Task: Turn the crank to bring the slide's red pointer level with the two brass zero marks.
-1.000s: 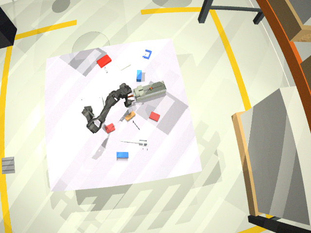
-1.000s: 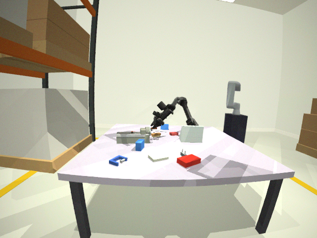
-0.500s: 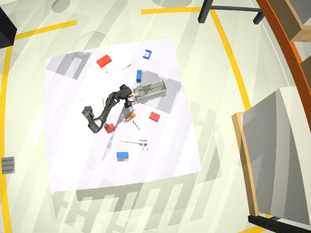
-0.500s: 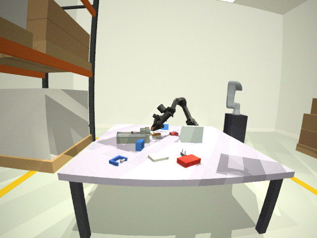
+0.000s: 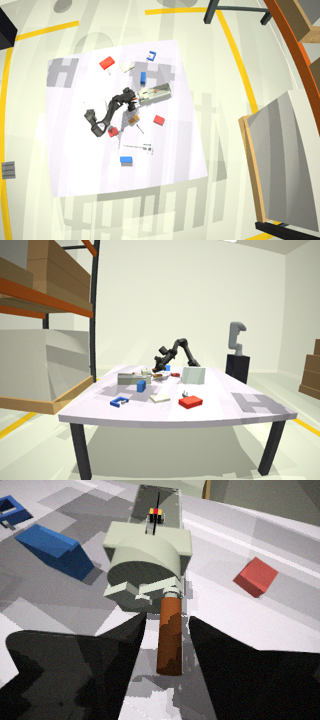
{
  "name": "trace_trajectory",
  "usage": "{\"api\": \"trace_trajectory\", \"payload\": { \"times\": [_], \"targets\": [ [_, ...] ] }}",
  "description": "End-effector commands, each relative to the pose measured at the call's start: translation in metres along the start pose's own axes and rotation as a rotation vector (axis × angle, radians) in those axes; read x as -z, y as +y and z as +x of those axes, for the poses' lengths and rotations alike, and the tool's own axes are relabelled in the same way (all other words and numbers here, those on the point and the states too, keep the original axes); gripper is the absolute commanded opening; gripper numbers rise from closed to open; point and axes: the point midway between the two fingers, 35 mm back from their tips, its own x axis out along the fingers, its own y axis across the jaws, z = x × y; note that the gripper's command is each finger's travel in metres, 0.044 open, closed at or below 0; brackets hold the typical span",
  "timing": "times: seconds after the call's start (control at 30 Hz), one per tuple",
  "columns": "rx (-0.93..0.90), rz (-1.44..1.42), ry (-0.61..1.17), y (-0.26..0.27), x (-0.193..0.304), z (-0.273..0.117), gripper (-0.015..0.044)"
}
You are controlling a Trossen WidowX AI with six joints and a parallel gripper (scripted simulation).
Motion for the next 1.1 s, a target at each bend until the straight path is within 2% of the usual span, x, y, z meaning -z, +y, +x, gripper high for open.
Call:
{"api": "trace_trajectory", "payload": {
  "times": [0.0, 0.17, 1.07],
  "targets": [
    [-0.005, -0.005, 0.0, 0.0011, 0.0005, 0.0004, 0.0125],
    [-0.005, -0.005, 0.0, 0.0011, 0.0005, 0.0004, 0.0],
    [-0.005, -0.005, 0.0, -0.003, 0.0044, 0.0048, 0.0]
  ]
}}
